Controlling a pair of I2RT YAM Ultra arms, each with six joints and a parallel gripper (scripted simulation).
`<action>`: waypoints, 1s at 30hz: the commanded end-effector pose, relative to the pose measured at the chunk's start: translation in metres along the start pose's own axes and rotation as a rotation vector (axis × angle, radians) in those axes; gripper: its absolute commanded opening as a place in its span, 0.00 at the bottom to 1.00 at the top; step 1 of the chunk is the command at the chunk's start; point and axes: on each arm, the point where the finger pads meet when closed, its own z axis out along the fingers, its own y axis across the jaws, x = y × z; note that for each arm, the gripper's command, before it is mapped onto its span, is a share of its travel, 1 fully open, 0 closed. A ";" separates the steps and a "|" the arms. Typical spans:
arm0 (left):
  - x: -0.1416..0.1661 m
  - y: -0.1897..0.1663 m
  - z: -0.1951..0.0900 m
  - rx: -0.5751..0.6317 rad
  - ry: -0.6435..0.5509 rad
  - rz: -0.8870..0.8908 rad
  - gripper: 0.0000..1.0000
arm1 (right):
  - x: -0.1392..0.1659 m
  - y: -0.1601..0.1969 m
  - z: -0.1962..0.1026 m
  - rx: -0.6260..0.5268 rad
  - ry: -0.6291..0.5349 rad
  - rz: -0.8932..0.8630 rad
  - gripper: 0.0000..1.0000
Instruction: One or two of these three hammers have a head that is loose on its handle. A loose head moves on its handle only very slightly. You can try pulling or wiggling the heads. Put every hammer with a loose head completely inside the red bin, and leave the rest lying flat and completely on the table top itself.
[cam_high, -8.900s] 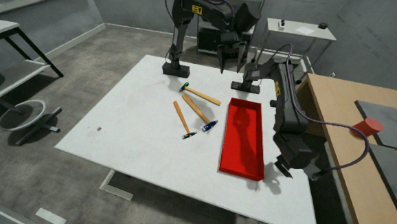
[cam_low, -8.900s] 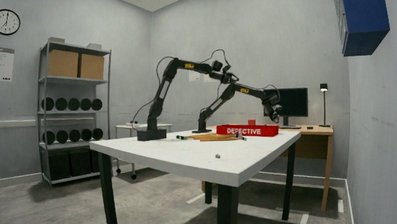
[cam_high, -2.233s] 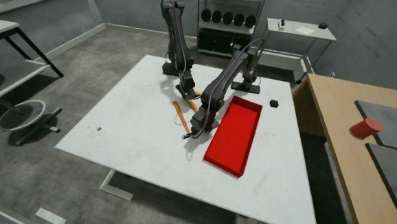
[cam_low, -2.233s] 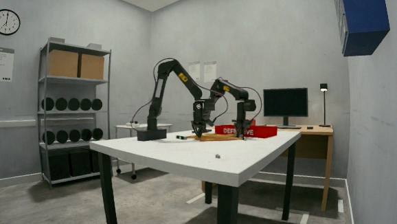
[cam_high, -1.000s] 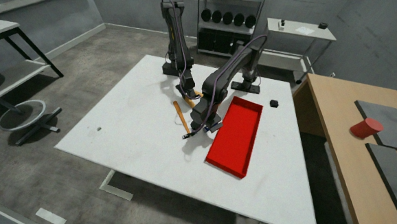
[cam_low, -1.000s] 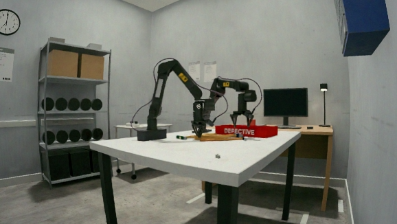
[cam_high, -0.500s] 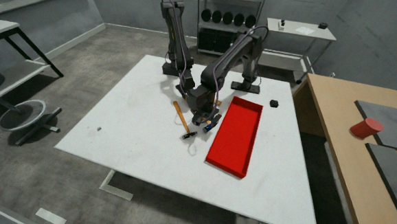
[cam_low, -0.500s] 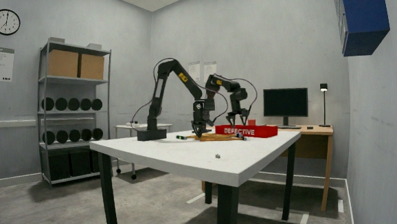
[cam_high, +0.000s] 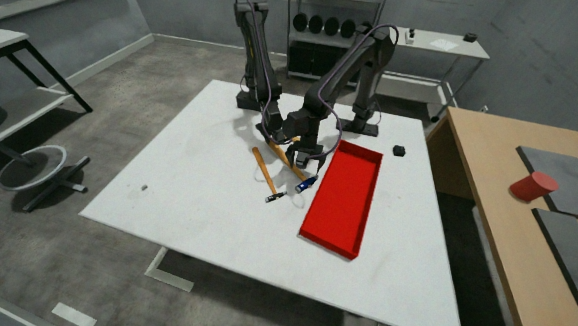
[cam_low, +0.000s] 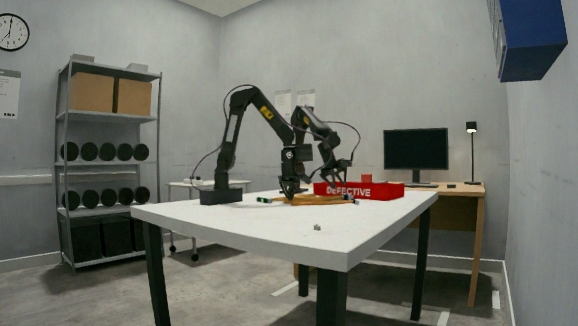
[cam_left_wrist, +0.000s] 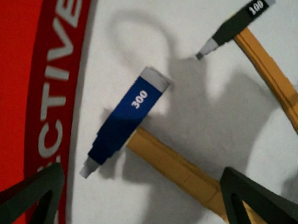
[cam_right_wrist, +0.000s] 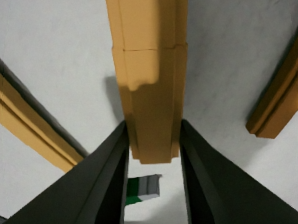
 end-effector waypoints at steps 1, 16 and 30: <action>-0.006 0.001 -0.009 0.004 -0.127 -0.117 1.00 | 0.002 0.000 0.000 -0.007 0.010 0.004 0.25; 0.025 0.010 -0.002 -0.017 -0.090 -0.130 1.00 | 0.002 0.000 0.000 -0.007 0.010 0.004 0.25; 0.023 0.010 -0.001 -0.019 -0.089 -0.133 1.00 | 0.002 0.000 0.000 -0.007 0.010 0.004 0.45</action>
